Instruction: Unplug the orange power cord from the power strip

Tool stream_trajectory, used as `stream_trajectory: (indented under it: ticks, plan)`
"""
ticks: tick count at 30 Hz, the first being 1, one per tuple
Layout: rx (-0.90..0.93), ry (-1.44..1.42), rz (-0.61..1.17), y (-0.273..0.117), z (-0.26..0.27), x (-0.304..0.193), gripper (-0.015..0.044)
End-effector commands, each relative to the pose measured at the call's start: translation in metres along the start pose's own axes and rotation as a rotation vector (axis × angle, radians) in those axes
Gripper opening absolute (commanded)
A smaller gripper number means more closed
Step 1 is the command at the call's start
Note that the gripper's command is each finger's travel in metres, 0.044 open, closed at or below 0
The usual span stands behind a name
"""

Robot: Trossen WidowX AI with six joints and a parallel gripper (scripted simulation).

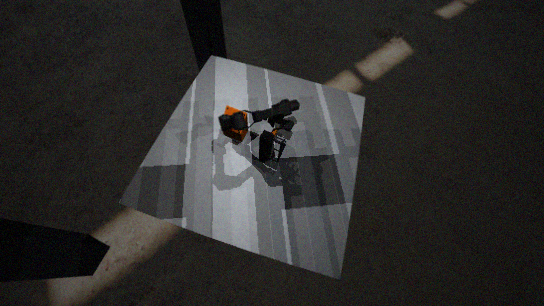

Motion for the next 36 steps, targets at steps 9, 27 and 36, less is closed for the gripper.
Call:
stream_trajectory:
  ticks: [9,27,36]
  plan:
    - [-0.021,-0.011,-0.036,-0.012,0.002,-0.003,0.0160]
    - [-0.021,-0.012,-0.035,-0.011,-0.002,-0.024,0.0160]
    - [-0.021,-0.012,-0.034,-0.004,-0.002,-0.024,0.0160]
Point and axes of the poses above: the point midway between the two fingers, 35 mm back from their tips, its own y axis out along the fingers, its own z axis across the jaws, x = y × z, the point moved 5 cm from there along -y, back along the fingers, and after that the axes turned 10 degrees about y, right-handed, at the moved point
